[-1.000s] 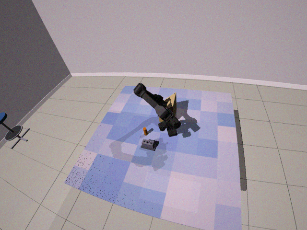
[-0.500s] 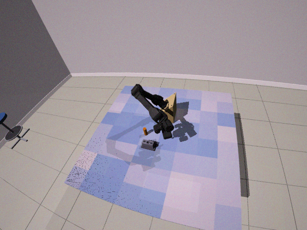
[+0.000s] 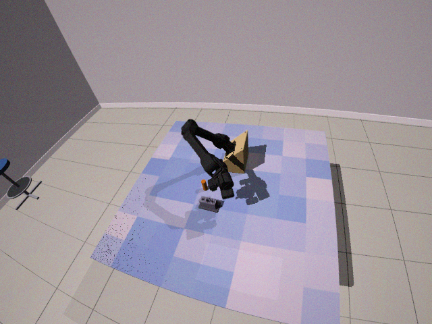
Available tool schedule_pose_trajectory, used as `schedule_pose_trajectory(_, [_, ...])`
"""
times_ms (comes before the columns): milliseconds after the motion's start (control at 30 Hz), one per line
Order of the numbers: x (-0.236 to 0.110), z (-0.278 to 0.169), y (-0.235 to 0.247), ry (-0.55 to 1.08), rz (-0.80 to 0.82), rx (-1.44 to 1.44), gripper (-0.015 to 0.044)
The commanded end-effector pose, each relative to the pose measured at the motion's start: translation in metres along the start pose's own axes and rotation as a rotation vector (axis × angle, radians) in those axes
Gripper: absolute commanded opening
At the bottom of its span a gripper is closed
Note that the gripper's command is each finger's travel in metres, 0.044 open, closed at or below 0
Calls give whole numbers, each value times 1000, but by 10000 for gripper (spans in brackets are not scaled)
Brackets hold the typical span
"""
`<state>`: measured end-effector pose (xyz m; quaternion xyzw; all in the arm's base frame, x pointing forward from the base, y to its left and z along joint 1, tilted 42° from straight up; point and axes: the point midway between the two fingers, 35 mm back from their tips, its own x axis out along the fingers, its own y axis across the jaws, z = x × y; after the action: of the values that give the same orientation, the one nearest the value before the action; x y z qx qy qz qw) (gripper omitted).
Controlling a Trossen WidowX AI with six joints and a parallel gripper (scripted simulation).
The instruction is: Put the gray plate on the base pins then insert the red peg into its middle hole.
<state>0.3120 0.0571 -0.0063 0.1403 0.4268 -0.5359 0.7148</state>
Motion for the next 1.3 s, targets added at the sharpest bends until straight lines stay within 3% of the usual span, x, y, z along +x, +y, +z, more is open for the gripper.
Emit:
schedule_pose_trajectory(0, [-3, 14, 3, -6, 8, 4, 0])
schedule_pose_trajectory(1000, [-2, 108, -10, -31, -5, 14, 0])
schedule_pose_trajectory(1267, [-1, 110, -11, -32, -5, 15, 0])
